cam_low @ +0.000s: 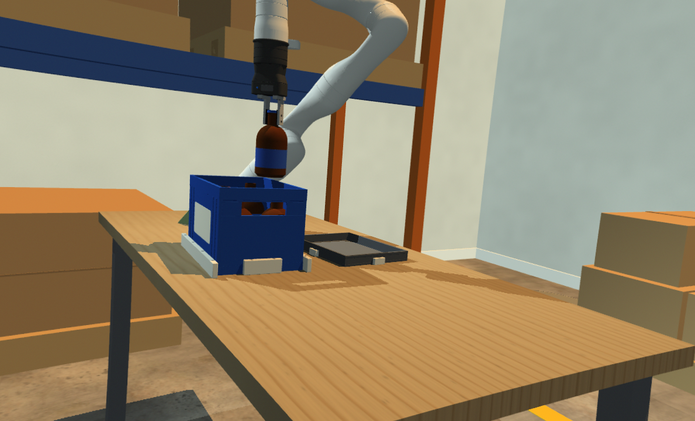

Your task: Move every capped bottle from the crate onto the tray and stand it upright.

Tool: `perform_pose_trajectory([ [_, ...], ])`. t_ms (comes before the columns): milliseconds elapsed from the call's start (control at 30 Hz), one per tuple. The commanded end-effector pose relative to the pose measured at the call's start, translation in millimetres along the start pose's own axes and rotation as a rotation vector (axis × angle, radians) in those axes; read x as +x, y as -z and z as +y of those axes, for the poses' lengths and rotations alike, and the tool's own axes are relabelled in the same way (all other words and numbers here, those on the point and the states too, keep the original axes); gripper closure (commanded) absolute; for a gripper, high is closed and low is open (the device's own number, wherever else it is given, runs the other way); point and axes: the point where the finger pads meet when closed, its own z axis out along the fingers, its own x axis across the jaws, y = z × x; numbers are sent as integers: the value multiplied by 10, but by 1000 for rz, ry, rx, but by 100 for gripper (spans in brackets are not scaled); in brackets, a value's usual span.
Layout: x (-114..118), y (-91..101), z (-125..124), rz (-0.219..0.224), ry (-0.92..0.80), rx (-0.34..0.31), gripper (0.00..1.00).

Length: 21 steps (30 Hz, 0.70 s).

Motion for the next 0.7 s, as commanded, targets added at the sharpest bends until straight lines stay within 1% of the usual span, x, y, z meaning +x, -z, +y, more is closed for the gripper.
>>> perform_pose_trajectory([
  [0, 33, 6, -36, -3, 2, -4, 100],
  [667, 256, 3, -296, -3, 3, -4, 100],
])
